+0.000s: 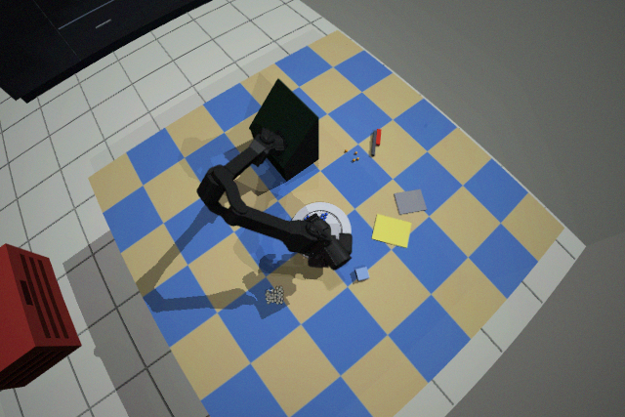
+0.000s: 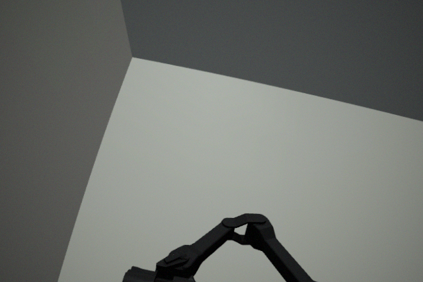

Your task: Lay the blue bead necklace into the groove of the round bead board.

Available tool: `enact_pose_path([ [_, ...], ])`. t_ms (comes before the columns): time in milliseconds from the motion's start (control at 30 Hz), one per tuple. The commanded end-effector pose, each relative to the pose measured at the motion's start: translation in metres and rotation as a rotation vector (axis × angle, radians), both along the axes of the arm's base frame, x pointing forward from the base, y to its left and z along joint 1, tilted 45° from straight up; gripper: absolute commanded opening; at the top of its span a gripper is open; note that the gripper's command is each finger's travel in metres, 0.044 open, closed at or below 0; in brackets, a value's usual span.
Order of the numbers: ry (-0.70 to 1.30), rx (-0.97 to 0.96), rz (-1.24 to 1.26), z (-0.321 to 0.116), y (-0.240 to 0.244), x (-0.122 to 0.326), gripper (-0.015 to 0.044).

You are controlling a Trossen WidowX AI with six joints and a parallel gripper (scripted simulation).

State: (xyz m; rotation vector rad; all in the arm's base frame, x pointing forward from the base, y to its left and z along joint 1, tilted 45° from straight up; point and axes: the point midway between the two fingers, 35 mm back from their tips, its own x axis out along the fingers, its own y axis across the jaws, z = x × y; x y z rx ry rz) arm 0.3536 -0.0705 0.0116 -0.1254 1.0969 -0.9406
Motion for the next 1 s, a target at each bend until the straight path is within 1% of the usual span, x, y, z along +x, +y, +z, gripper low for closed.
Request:
enact_pose_path([
  [0,0.001,0.0,0.0,0.0002,0.0,-0.0003,0.0184],
  [333,0.006,-0.001,0.003,0.0011,0.0011,-0.001,0.044],
  [967,0.002,-0.001,0.004,0.0029,0.0029,-0.0013,0.044],
])
